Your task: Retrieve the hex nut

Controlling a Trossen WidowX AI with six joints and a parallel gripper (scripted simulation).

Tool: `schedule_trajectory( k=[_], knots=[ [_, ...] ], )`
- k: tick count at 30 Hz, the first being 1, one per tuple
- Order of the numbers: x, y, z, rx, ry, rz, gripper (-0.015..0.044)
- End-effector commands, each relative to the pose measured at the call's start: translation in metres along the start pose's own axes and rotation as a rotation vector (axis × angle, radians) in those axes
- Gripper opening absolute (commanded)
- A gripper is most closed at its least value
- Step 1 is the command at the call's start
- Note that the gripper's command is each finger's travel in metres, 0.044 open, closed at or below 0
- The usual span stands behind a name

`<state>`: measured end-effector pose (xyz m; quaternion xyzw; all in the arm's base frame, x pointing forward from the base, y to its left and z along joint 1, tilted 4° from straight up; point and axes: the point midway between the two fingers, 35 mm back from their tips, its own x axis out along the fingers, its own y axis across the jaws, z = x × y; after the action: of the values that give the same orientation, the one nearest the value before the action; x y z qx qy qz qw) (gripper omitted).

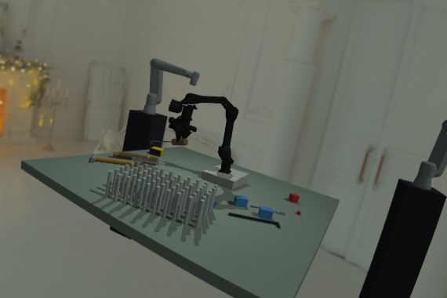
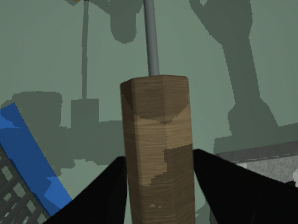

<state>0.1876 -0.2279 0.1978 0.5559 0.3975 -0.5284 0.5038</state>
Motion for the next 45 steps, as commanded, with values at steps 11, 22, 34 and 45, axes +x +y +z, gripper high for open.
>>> schedule_trajectory(
  k=[11, 22, 34, 45],
  knots=[
    [-0.003, 0.017, -0.056, -0.467, 0.053, 0.091, 0.0000],
    [-0.005, 0.023, -0.101, -0.841, 0.088, 0.168, 0.0000],
    [-0.007, 0.020, -0.149, -1.247, 0.116, 0.267, 0.0000],
    [-0.009, 0.011, -0.190, -1.615, 0.131, 0.373, 0.0000]
  ],
)
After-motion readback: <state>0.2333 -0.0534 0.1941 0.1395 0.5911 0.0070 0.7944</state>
